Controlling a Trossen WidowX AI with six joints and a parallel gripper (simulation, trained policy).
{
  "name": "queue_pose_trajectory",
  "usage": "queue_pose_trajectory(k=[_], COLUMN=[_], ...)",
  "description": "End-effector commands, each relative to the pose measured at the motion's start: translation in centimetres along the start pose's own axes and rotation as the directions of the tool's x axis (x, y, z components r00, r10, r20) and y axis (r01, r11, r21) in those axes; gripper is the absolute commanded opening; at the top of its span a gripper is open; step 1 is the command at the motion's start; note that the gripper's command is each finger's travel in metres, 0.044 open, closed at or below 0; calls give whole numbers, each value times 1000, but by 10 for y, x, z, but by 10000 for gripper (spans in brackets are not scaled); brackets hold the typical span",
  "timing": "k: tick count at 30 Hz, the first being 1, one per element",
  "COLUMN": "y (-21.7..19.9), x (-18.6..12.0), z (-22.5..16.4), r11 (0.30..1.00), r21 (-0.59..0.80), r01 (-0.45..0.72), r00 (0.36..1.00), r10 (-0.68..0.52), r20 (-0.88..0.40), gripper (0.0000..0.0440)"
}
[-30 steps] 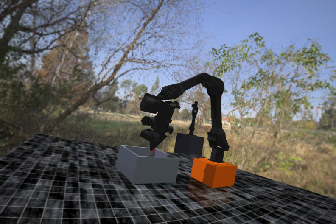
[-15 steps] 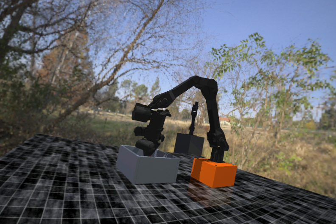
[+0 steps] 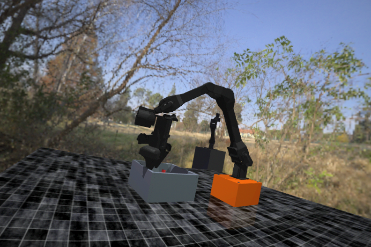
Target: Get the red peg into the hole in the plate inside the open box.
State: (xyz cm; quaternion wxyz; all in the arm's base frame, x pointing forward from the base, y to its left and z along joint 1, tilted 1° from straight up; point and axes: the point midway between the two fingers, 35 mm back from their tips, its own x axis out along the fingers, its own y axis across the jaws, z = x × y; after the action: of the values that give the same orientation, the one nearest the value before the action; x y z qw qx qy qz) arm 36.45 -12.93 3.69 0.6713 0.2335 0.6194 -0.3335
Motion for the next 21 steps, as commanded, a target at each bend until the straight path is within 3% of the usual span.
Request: queue_pose_trajectory(k=[1, 8, 21], y=[17, 47, 48], x=[-4, -21, -21], z=[13, 37, 38], r11=[998, 984, 984], r21=[1, -19, -20], r01=[-68, -175, -179], r00=[998, 983, 983], r10=[68, 176, 179], r20=[5, 43, 45], gripper=[440, 440, 440])
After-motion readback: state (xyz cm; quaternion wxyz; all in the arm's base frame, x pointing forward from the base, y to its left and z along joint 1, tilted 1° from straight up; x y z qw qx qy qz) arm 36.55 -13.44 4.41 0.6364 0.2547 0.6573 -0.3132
